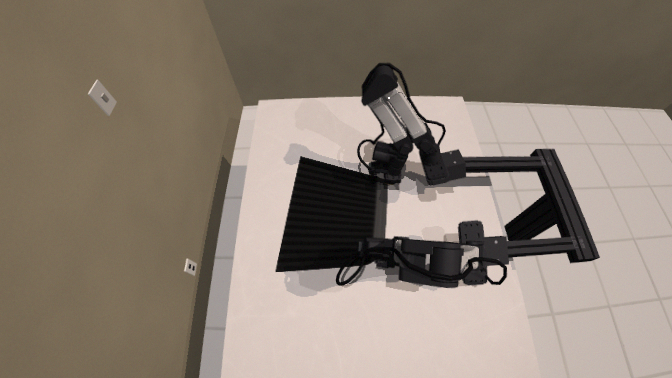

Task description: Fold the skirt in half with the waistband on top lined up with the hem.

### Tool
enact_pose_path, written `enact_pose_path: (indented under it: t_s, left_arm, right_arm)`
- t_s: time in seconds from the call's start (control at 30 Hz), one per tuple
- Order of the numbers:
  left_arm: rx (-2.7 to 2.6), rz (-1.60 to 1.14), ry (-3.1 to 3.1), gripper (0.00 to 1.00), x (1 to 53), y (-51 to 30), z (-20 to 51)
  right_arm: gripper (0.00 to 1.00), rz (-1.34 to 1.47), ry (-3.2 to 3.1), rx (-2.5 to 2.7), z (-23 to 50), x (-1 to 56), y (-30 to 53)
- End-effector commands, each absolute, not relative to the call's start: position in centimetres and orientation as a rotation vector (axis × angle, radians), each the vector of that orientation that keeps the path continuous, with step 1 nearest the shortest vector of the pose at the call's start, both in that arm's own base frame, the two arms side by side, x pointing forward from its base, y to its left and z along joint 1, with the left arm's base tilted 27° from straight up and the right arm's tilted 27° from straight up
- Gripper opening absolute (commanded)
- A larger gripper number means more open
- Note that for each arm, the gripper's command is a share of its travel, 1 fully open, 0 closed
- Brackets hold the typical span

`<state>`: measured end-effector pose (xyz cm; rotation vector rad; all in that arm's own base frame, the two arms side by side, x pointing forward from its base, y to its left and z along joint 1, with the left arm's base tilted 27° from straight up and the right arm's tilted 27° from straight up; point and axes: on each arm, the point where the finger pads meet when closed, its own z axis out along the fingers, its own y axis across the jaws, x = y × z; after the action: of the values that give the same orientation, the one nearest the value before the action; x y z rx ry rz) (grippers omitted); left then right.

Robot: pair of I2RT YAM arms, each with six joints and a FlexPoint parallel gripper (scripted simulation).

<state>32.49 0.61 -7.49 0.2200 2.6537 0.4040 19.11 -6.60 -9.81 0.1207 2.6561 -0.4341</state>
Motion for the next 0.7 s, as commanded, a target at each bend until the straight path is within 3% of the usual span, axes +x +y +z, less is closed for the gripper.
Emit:
enact_pose_path:
  t_s: [0.0,0.67]
  left_arm:
    - [0.197,0.439,2.637,0.02,33.4,1.5,-7.8]
    - [0.216,0.425,2.633,0.02,32.2,0.0,-5.4]
  right_arm:
    - [0.02,-0.383,2.593,0.111,-9.5,21.6,-6.2]
    - [0.02,-0.397,2.590,0.116,-7.4,20.8,-5.5]
